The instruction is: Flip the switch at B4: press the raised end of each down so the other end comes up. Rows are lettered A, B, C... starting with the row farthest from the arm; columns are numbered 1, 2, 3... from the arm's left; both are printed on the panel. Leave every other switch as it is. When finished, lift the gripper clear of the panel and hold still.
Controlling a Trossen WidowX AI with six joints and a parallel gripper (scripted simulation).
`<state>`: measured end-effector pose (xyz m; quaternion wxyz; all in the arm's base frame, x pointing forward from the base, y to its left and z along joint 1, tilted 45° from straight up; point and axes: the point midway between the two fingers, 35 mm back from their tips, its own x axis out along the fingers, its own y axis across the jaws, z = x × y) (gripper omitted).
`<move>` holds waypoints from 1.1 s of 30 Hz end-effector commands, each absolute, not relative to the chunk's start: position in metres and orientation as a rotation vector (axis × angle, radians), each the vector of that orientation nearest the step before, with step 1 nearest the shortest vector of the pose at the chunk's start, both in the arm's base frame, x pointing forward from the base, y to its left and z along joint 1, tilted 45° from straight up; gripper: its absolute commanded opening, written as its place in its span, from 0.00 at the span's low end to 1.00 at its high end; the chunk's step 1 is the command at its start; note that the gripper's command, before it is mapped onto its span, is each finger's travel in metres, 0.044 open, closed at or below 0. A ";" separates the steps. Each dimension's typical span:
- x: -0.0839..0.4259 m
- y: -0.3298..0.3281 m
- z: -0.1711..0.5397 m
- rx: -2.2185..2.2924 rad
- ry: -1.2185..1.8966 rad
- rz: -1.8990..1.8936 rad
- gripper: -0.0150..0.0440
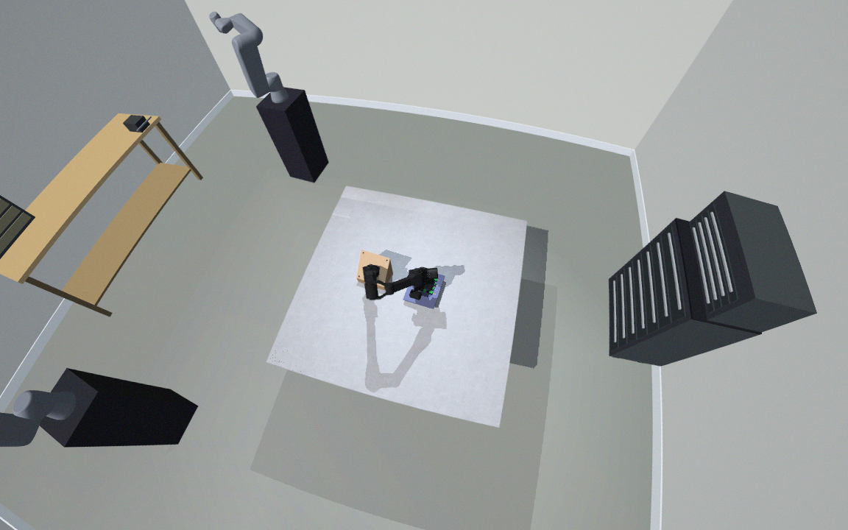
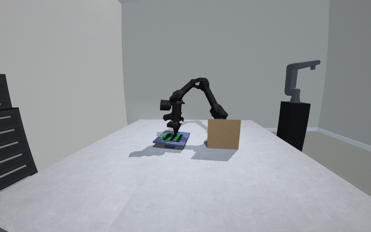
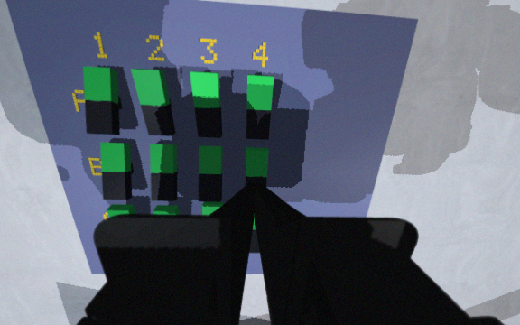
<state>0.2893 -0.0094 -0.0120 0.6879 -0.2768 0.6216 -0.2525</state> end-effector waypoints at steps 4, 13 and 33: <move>0.290 -0.002 -0.005 -0.618 1.395 -0.565 0.25; 0.286 0.037 0.033 -0.618 1.415 -0.572 0.25; 0.294 0.072 0.010 -0.616 1.415 -0.571 0.25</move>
